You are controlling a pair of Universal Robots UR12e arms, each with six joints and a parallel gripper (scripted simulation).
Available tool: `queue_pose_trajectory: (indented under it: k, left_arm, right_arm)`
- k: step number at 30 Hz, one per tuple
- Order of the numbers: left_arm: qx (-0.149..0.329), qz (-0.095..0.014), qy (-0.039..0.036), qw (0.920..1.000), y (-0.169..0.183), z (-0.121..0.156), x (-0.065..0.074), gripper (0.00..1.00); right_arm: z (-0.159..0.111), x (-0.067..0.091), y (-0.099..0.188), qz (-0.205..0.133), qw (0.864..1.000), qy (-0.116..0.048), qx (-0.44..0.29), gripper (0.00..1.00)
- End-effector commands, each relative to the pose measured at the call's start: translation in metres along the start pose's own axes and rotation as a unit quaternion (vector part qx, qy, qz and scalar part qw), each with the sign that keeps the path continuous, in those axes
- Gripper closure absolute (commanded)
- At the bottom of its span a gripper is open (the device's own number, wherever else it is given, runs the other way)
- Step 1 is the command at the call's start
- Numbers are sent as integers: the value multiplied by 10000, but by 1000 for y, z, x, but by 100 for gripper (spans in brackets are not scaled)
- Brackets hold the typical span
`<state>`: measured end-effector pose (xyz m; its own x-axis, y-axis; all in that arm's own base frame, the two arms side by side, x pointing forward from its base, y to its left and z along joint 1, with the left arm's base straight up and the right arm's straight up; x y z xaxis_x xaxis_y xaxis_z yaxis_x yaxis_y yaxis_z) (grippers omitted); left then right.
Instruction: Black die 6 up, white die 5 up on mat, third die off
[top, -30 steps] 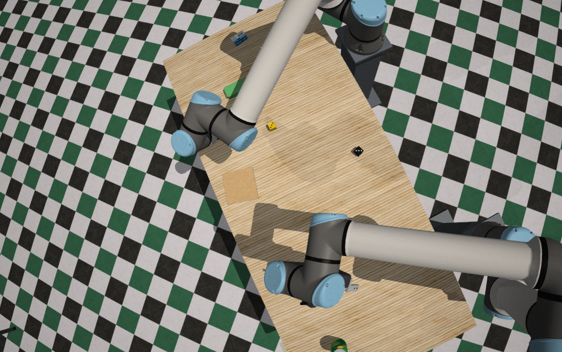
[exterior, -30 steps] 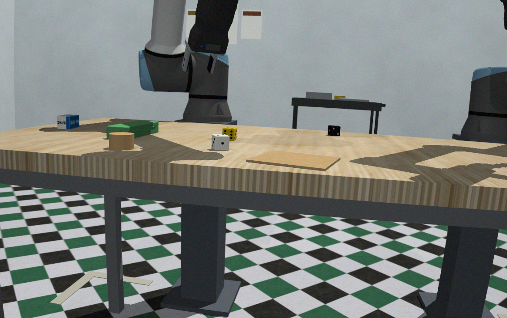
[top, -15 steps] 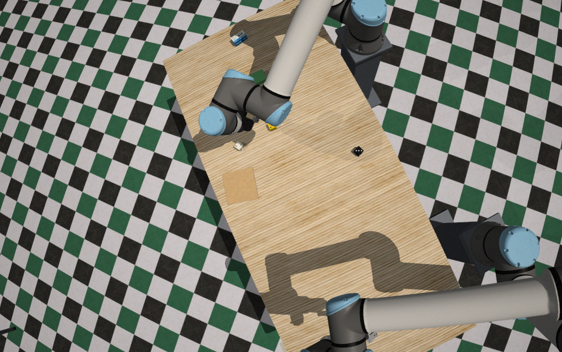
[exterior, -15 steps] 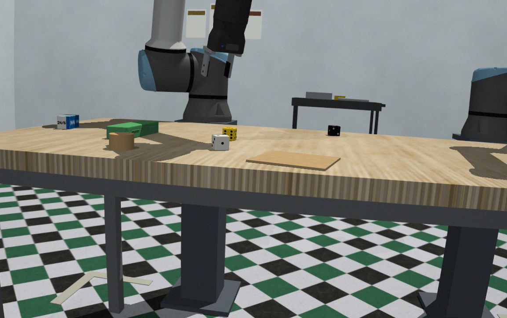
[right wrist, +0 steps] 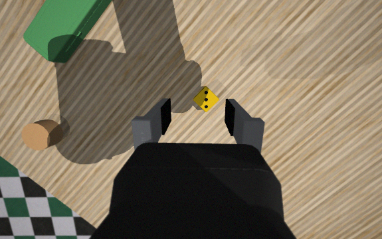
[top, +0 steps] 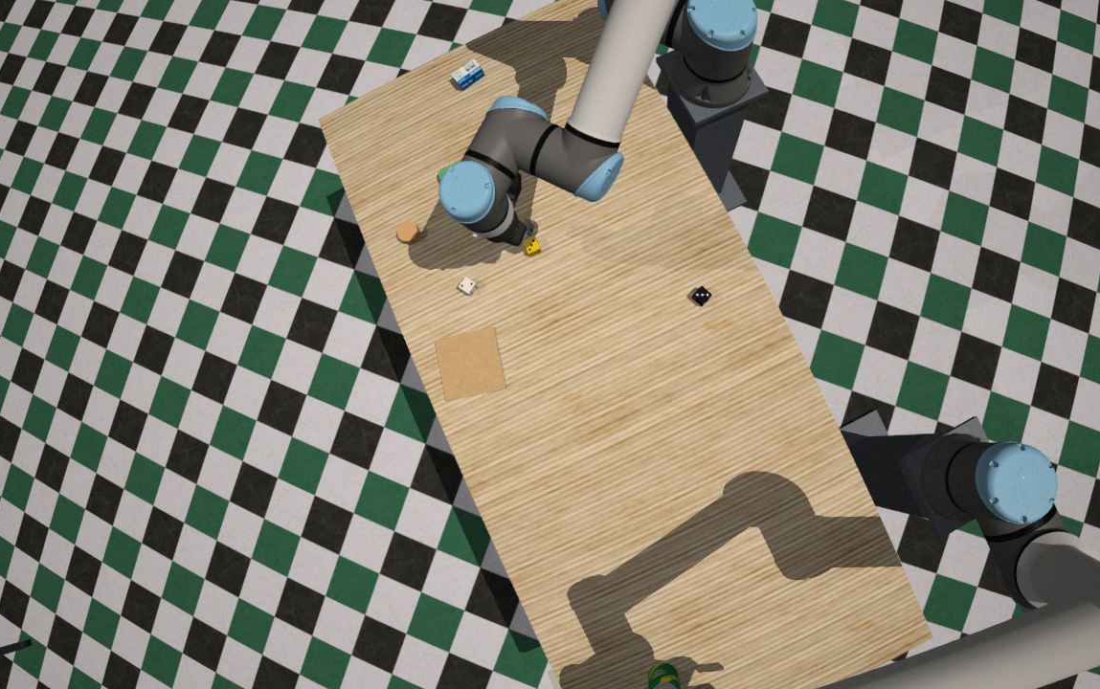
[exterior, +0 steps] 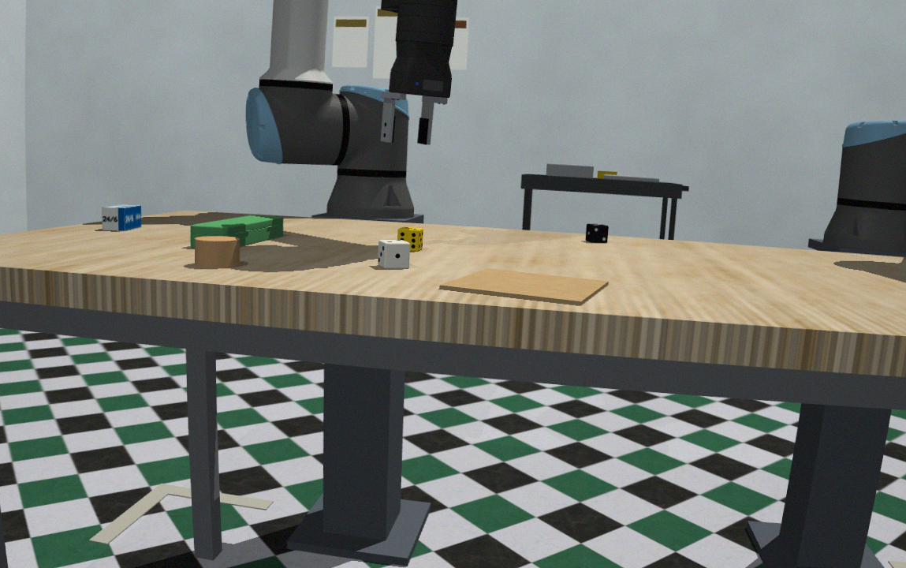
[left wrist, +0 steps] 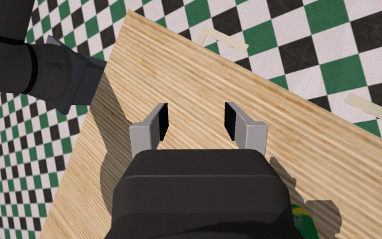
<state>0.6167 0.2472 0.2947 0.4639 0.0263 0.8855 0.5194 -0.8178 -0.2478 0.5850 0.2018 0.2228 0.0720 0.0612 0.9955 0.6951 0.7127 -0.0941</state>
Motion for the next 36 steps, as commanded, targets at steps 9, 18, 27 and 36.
queue_pose_trajectory:
  k: [9,18,27,36]
  left_arm:
    - [2816,-820,64,9560,-183,25,-56,0]
    - [4560,-1270,-20,8809,-293,9,-105,0]
    - [5998,-1615,-140,7835,-385,-22,-154,0]
    - [7367,-1916,-305,6478,-472,-73,-210,0]
  right_arm:
    - [19,-3,-17,-446,9989,-42,163,0]
    - [20,-4,-18,-470,9987,-43,173,0]
    - [20,-4,-18,-470,9987,-43,173,0]
    - [20,-32,-15,-470,9987,-52,173,0]
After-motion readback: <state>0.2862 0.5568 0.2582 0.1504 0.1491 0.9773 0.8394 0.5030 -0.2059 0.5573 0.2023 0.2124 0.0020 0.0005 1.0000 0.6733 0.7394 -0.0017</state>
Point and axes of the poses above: on each arm, the point where the finger pads meet when closed, its own x axis back along the fingers, its own z axis across the jaws, y = z × x, the point moved 6 cm from there along x, back along the fingers, and after that the axes turned 3 degrees about x, right-handed, at the moved point
